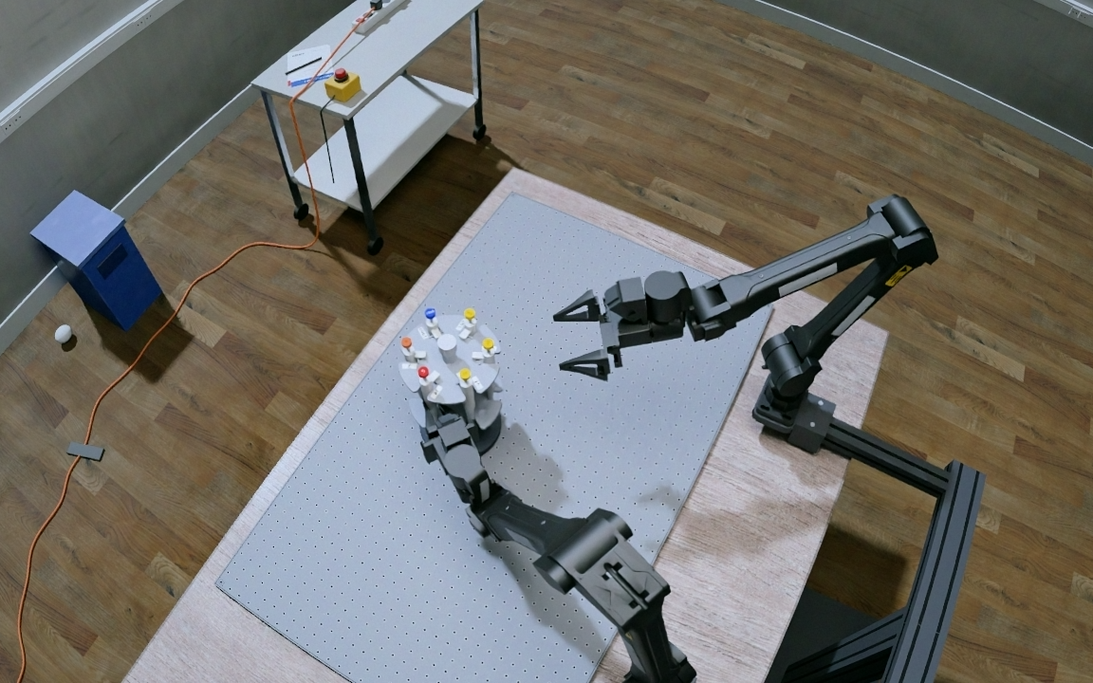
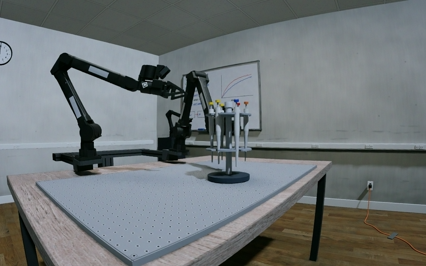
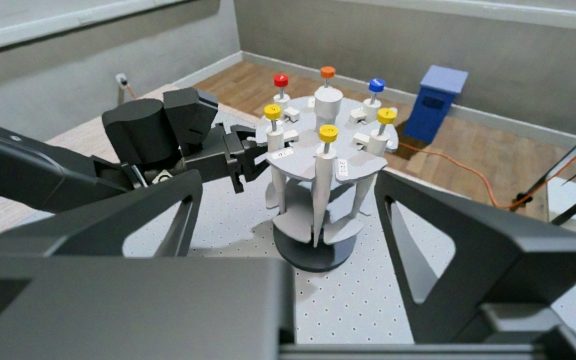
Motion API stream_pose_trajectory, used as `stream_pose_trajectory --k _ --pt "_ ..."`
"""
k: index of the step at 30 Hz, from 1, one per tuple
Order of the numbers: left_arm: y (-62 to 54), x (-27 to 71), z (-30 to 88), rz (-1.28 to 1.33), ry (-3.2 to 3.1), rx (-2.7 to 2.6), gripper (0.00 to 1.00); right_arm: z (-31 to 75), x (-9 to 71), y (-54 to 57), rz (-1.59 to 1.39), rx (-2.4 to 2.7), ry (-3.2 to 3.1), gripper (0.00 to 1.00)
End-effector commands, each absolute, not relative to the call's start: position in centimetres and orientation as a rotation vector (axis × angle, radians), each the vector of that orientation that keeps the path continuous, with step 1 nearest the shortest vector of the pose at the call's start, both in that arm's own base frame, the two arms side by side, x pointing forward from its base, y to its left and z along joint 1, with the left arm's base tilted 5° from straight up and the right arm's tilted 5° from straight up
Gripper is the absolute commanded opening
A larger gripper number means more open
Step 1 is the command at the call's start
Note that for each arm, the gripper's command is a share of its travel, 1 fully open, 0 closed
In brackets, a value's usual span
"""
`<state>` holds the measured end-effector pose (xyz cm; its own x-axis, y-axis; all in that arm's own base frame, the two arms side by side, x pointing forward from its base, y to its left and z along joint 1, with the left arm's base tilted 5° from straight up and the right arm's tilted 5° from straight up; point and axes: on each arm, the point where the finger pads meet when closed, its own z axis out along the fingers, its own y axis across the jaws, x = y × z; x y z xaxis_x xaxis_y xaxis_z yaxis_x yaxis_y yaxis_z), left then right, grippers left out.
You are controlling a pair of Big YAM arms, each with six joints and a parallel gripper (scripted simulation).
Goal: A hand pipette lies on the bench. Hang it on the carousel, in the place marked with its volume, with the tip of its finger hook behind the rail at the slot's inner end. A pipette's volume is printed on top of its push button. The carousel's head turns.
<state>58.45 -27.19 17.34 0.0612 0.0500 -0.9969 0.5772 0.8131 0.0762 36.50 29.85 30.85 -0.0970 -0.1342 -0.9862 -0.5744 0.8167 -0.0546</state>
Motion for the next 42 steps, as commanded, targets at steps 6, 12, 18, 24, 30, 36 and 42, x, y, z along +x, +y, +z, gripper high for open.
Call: stream_pose_trajectory --k 6,12,18,24,30,36,42 --pt "-27.9 60.1 18.5 -0.432 1.416 0.522 0.14 33.2 36.7 29.6 0.419 -0.534 1.614 1.0" --pt "-27.9 60.1 18.5 -0.432 1.416 0.522 0.14 32.9 36.6 29.9 0.417 -0.546 1.615 1.0" --pt "-27.7 59.5 18.6 -0.43 1.425 0.526 0.14 32.9 36.6 29.9 0.417 -0.546 1.615 1.0" --pt "-27.5 58.9 18.6 -0.428 1.434 0.53 0.26 32.9 36.6 29.9 0.417 -0.546 1.615 1.0" --pt "-26.1 57.8 19.3 -0.419 1.423 0.511 0.36 33.5 37.4 30.0 0.412 -0.548 1.617 1.0" --pt "-25.3 56.7 19.3 -0.429 1.425 0.502 0.36 33.8 38.1 30.4 0.412 -0.581 1.624 1.0" --pt "-25.0 56.1 18.8 -0.413 1.426 0.519 0.36 33.9 38.4 30.6 0.419 -0.601 1.63 1.0"
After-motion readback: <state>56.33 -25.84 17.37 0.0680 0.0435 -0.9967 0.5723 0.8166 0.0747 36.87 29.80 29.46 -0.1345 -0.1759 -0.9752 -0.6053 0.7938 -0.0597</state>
